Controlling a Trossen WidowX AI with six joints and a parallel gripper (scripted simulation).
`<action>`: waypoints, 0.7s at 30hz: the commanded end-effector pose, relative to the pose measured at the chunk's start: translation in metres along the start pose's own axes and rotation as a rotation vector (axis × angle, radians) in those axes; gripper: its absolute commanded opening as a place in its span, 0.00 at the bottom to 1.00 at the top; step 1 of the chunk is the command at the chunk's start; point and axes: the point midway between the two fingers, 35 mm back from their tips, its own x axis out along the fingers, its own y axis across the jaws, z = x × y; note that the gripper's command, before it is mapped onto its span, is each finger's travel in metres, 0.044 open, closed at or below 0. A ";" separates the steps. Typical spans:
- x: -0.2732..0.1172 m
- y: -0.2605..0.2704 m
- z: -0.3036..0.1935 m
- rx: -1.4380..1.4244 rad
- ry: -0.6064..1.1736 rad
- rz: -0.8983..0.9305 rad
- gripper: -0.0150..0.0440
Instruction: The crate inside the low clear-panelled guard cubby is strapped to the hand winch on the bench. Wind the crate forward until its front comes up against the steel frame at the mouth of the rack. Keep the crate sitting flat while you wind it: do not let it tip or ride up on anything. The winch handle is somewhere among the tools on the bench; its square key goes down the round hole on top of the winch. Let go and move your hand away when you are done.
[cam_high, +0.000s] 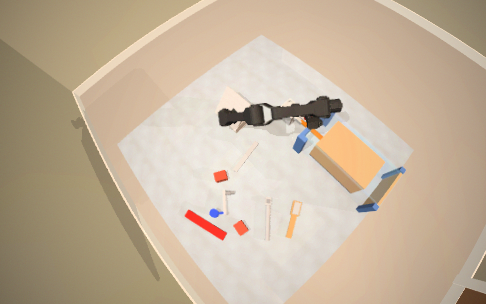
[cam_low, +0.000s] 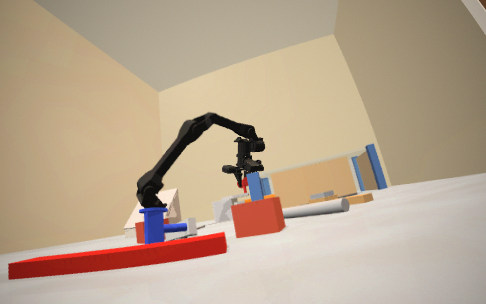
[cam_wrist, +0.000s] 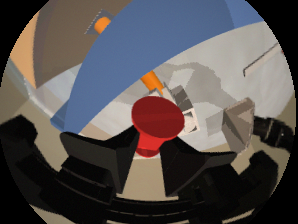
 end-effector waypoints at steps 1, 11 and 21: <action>0.006 0.009 -0.010 0.003 0.014 0.013 0.25; 0.010 0.015 -0.019 0.002 0.015 0.013 0.25; 0.014 0.019 -0.029 0.002 0.015 0.014 0.25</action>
